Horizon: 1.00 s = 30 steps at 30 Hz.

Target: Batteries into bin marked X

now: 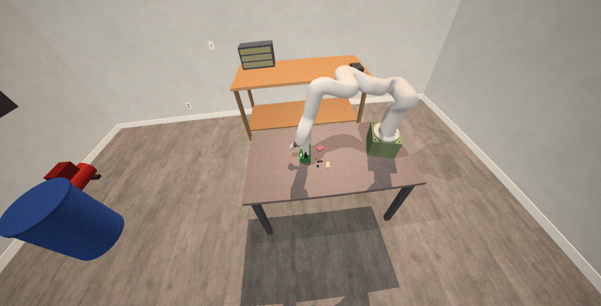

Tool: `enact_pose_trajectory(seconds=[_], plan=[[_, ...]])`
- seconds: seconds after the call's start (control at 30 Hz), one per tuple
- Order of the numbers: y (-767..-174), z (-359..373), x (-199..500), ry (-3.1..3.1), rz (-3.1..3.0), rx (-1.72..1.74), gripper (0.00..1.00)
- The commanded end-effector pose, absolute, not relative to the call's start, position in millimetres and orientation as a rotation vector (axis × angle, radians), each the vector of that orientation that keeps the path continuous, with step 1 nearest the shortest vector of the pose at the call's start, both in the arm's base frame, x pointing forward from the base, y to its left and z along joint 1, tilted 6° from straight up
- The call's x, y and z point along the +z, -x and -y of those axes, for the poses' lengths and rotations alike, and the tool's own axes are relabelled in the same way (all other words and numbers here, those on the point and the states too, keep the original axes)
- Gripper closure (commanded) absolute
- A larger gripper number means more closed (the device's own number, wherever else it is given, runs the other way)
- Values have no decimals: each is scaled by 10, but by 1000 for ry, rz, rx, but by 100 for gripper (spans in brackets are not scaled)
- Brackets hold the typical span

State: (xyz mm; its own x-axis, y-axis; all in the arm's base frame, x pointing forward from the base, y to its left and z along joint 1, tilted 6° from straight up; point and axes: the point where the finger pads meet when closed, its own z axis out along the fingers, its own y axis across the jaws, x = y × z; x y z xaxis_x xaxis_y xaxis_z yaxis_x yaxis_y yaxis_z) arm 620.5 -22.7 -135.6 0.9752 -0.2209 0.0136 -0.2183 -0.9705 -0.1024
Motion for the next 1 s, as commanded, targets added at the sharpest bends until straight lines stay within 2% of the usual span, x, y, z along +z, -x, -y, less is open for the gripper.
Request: enact_pose_trajectory(seconds=[0.0, 0.97], plan=[[-6215, 231, -1322, 3022, -337, -41, 93], [-6197, 279, -830, 3022, -337, -41, 93]])
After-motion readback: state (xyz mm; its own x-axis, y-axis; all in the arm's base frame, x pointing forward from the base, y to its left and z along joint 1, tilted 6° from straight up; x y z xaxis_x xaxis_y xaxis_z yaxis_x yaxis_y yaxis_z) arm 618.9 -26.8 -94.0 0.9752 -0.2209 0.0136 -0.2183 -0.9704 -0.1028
